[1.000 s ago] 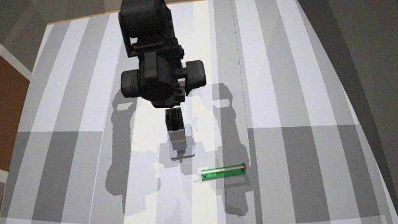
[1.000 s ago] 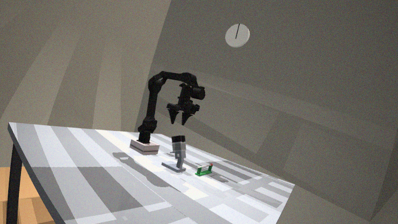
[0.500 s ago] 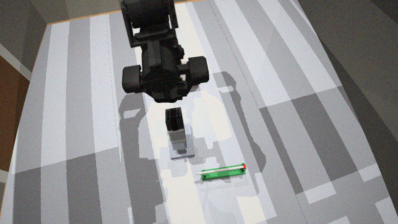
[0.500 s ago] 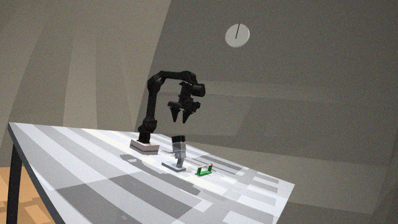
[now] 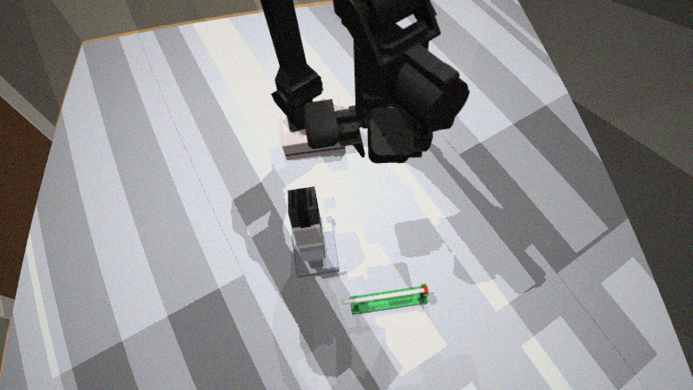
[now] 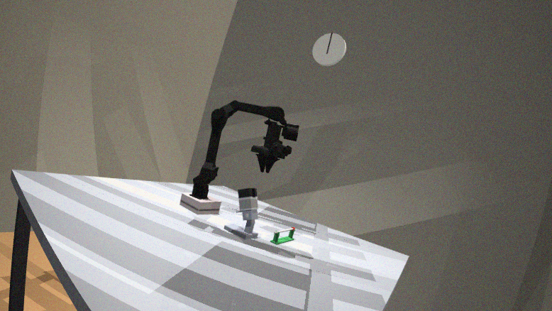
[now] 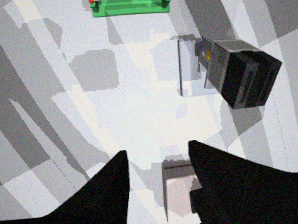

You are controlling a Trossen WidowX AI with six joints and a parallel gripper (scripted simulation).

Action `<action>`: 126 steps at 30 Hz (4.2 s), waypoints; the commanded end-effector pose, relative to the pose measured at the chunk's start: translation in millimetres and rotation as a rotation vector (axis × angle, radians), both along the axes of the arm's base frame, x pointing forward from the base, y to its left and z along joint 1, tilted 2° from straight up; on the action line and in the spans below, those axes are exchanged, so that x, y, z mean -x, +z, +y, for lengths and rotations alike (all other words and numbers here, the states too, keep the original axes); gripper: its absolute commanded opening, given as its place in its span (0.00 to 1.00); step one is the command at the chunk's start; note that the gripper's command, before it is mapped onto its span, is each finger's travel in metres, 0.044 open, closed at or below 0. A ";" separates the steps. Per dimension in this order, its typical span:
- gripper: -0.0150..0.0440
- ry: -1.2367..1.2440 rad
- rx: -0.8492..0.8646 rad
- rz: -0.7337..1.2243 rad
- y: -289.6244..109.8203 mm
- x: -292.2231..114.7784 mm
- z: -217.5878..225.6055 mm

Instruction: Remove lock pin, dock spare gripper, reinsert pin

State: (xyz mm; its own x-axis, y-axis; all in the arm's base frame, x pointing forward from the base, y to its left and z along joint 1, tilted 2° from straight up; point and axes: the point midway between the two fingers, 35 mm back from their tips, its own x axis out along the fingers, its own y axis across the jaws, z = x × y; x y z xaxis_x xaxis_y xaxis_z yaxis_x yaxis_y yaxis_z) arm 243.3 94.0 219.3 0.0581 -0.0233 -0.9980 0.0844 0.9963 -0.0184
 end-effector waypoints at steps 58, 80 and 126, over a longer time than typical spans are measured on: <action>0.56 1.516 0.242 0.275 -169.5 -170.9 -19.1; 0.56 1.516 0.242 0.275 -205.1 -171.4 -20.3; 0.25 1.516 0.242 0.275 -218.4 -170.9 -21.2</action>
State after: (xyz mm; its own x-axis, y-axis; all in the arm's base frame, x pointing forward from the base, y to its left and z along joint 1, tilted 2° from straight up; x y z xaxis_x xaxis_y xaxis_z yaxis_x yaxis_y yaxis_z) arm 413.9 73.4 -3.0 -0.0016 -0.2670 -0.9637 -0.9923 0.1196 -0.0315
